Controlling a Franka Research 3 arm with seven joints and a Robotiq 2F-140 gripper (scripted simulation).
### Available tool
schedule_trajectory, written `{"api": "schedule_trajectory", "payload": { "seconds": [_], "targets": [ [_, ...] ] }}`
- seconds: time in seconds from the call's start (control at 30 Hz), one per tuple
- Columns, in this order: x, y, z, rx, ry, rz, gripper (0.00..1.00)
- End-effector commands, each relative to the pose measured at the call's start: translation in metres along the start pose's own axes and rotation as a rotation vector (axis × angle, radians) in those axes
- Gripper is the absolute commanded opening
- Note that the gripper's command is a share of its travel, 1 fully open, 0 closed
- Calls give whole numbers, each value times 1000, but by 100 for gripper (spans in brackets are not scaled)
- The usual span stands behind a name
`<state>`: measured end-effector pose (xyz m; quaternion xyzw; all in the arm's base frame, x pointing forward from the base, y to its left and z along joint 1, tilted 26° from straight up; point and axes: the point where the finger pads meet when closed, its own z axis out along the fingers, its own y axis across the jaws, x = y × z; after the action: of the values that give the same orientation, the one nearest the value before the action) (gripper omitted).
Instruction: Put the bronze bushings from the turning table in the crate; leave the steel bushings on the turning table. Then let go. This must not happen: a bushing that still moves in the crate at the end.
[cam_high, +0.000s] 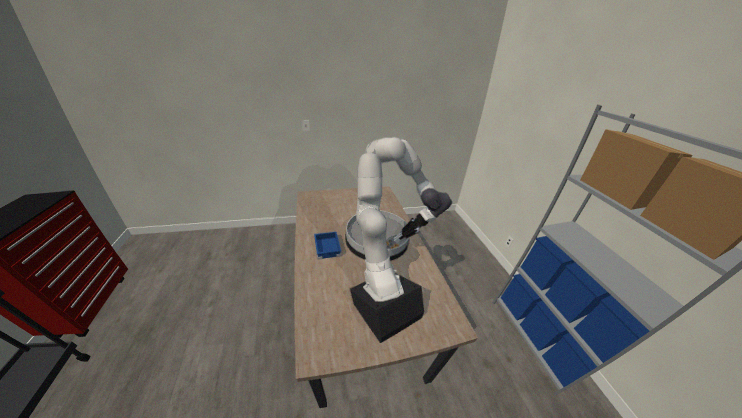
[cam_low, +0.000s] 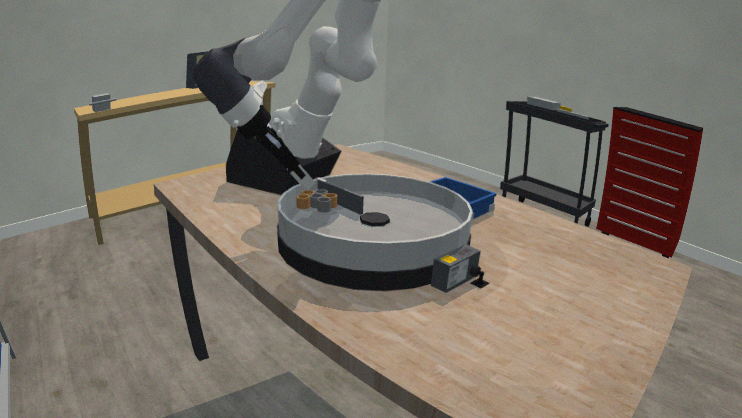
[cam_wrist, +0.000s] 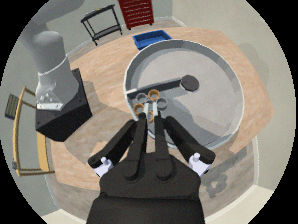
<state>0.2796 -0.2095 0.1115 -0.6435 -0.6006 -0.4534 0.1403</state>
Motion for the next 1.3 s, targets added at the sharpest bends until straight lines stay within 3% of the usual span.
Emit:
{"api": "schedule_trajectory", "payload": {
  "seconds": [0.0,0.37,1.27],
  "targets": [
    [-4,2,5,-1,-2,-4,6],
    [-12,2,13,-1,-2,-4,6],
    [-12,2,14,-1,-2,-4,6]
  ]
}}
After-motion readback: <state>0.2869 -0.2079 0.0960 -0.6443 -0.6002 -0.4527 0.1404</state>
